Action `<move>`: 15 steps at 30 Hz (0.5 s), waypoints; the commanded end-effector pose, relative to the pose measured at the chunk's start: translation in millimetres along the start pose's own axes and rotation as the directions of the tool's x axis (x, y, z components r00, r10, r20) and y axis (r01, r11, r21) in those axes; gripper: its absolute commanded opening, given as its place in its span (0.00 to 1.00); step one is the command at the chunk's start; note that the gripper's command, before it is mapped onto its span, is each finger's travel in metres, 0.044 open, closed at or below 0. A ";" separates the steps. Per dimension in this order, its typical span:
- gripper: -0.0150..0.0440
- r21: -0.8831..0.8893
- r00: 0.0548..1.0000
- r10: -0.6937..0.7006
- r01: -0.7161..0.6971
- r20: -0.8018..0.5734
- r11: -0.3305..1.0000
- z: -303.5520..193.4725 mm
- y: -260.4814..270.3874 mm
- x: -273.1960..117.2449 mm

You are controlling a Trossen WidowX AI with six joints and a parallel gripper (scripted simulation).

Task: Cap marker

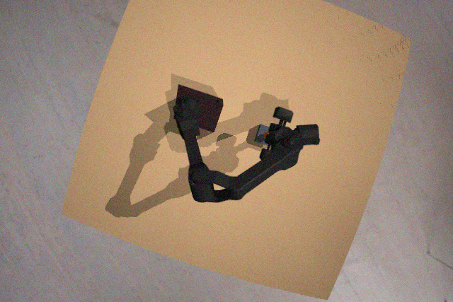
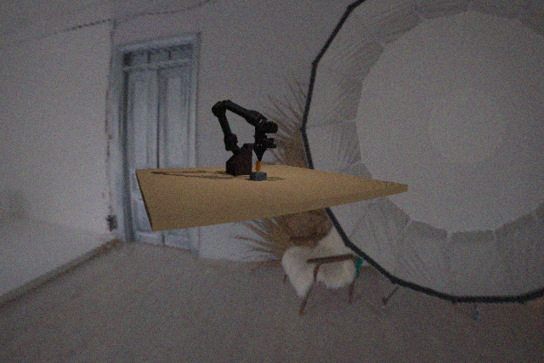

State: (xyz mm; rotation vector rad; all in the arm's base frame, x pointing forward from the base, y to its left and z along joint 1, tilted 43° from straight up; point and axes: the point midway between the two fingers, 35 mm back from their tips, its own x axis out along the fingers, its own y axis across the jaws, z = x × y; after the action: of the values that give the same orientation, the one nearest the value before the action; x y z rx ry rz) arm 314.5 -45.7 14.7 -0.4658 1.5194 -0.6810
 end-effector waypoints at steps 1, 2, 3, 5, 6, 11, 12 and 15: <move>0.25 -0.001 1.000 -0.007 0.007 -0.006 1.000 -2.3 -2.3 7.1; 0.25 -0.001 1.000 -0.007 0.007 -0.006 1.000 -2.4 -2.3 8.4; 0.25 -0.001 1.000 -0.008 0.007 -0.006 1.000 -2.6 -2.3 9.7; 0.25 -0.001 1.000 -0.008 0.008 -0.006 1.000 -2.7 -2.4 11.4; 0.25 -0.001 1.000 -0.008 0.008 -0.006 1.000 -2.8 -2.4 11.6; 0.25 -0.001 1.000 -0.008 0.008 -0.006 1.000 -2.7 -2.4 11.6; 0.25 -0.001 1.000 -0.008 0.008 -0.006 1.000 -2.7 -2.5 11.6; 0.25 -0.001 1.000 -0.008 0.008 -0.006 1.000 -2.8 -2.6 11.6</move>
State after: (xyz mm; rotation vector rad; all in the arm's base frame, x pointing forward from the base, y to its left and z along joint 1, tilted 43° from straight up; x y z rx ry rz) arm 313.7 -47.8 11.2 -0.4736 1.5106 -0.6721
